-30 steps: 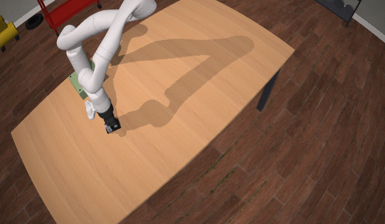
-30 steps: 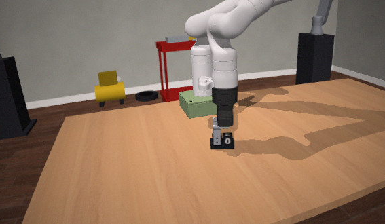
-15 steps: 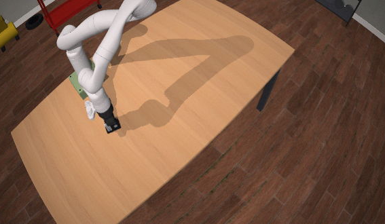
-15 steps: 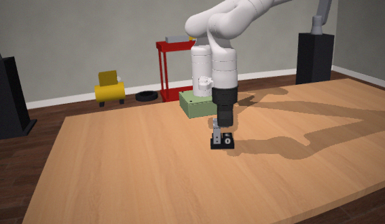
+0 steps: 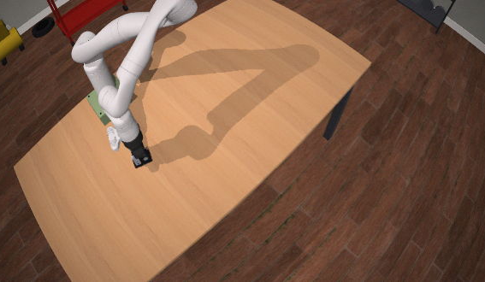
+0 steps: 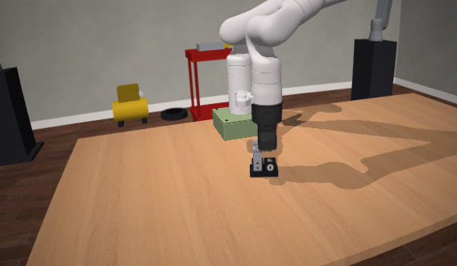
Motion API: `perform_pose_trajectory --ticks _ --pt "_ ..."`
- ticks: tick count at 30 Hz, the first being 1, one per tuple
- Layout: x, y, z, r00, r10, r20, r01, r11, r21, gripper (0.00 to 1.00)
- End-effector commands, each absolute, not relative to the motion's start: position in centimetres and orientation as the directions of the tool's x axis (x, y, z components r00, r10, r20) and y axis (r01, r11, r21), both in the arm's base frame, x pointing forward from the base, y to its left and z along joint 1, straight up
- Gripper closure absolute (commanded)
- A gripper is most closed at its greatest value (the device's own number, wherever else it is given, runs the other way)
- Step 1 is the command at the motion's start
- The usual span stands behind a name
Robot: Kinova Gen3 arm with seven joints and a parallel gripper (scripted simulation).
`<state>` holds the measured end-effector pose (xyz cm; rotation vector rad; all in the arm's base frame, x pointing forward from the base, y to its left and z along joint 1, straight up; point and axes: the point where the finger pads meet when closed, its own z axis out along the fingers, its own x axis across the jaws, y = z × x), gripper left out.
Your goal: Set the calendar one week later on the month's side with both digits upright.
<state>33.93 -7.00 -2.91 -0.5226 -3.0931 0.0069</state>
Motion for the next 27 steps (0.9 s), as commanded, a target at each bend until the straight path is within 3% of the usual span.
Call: perform_pose_trajectory --ticks 1,13,27 --pt "34.0 -7.0 -2.9 -0.944 0.329 0.003 0.329 0.944 -0.004 0.43" --pt "34.0 -7.0 -2.1 -0.944 0.329 0.003 0.329 0.944 -0.004 0.43" --pt "34.0 -7.0 4.0 -0.944 0.329 0.003 0.329 0.944 -0.004 0.43"
